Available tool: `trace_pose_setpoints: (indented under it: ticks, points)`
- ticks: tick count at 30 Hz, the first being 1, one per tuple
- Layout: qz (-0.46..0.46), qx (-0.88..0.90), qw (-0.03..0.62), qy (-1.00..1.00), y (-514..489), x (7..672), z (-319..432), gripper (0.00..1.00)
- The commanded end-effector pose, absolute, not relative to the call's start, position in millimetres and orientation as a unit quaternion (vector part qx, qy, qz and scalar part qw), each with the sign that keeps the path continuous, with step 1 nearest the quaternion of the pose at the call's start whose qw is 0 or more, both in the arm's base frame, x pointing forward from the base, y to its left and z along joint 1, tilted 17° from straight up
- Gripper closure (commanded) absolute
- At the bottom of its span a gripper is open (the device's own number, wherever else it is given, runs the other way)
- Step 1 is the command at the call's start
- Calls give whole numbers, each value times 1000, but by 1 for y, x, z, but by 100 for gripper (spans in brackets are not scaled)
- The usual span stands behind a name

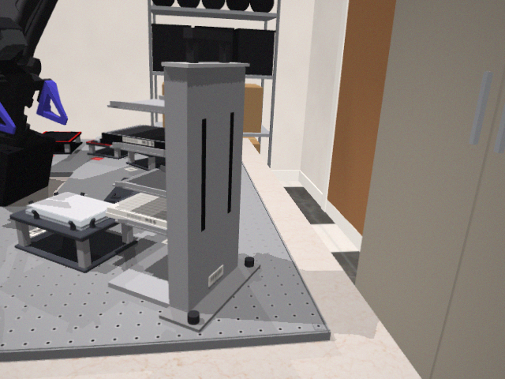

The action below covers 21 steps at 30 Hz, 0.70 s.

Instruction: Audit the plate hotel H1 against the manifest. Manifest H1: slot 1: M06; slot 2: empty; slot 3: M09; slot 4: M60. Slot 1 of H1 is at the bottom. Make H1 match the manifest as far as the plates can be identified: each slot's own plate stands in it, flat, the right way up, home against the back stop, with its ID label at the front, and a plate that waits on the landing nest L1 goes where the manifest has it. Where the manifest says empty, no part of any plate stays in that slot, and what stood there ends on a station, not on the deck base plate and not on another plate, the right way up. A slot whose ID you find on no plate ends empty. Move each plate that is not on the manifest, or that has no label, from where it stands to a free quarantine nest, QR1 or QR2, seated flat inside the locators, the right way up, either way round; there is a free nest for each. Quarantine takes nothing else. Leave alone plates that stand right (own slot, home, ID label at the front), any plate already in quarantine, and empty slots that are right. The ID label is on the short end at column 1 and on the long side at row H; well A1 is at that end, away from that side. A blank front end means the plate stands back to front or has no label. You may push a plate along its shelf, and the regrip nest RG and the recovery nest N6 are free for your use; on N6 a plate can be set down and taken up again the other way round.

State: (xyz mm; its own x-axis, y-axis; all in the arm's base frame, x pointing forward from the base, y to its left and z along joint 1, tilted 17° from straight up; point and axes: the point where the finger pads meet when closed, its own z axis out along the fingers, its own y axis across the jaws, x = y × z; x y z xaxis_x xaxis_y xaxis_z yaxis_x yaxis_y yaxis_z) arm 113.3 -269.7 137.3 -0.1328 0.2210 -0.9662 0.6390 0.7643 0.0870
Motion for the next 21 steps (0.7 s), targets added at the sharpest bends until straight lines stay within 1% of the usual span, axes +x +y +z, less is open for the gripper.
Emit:
trace_pose_setpoints:
  ticks: [1, 17, 21]
  points:
    - [-209, 270, 594, 729, -286, 108, 176, 0]
    - [-212, 268, 593, 729, -278, 98, 215, 0]
    - [-207, 226, 577, 757, -269, 116, 217, 0]
